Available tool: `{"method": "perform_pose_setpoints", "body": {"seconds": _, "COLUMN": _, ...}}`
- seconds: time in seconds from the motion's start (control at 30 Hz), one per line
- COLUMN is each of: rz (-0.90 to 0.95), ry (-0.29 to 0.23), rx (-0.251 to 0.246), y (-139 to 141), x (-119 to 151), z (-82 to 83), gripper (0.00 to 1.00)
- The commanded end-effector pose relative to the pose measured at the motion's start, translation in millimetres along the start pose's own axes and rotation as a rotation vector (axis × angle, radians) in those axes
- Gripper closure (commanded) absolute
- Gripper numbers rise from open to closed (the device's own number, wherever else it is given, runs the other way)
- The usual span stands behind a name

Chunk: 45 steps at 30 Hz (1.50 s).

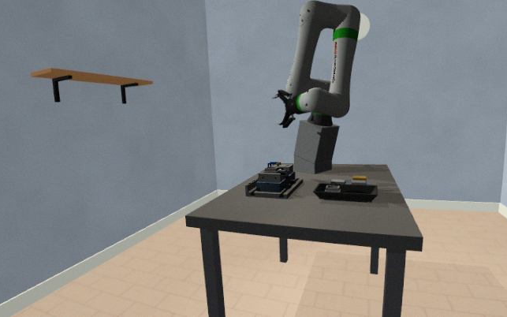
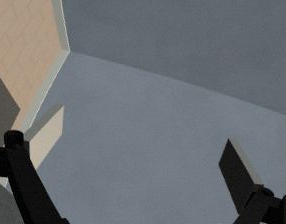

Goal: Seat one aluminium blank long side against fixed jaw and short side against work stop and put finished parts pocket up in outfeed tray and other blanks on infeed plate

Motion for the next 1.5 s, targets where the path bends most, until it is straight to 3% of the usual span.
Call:
{"method": "perform_pose_setpoints", "body": {"seconds": 0.0, "rz": 0.0, "ry": 0.0, "rx": 0.0, "y": 0, "x": 0, "z": 0.0, "gripper": 0.0}}
{"method": "perform_pose_setpoints", "body": {"seconds": 0.6, "rz": 0.004, "ry": 0.007, "rx": -0.015, "y": -3, "x": 0, "z": 1.7, "gripper": 0.0}}
{"method": "perform_pose_setpoints", "body": {"seconds": 0.63, "rz": 0.012, "ry": 0.022, "rx": -0.047, "y": -10, "x": 0, "z": 5.4, "gripper": 0.0}}
{"method": "perform_pose_setpoints", "body": {"seconds": 0.7, "rz": 0.049, "ry": 0.082, "rx": -0.168, "y": -36, "x": 1, "z": 22.3, "gripper": 0.0}}
{"method": "perform_pose_setpoints", "body": {"seconds": 1.03, "rz": 0.158, "ry": 0.255, "rx": -0.468, "y": -101, "x": 8, "z": 81.9, "gripper": 0.0}}
{"method": "perform_pose_setpoints", "body": {"seconds": 1.1, "rz": 0.158, "ry": 0.255, "rx": -0.468, "y": -101, "x": 8, "z": 81.9, "gripper": 0.0}}
{"method": "perform_pose_setpoints", "body": {"seconds": 1.13, "rz": 0.193, "ry": 0.308, "rx": -0.55, "y": -117, "x": 13, "z": 102.7, "gripper": 0.0}}
{"method": "perform_pose_setpoints", "body": {"seconds": 1.47, "rz": 0.312, "ry": 0.488, "rx": -0.814, "y": -163, "x": 37, "z": 179.8, "gripper": 0.0}}
Point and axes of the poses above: the point where the finger pads meet when closed, its own z axis back along the fingers, its own y axis across the jaws, x = y × z, the point moved 3 cm from there along z, back along the fingers, and after that the axes turned 11 degrees about z, right-handed, at the moved point
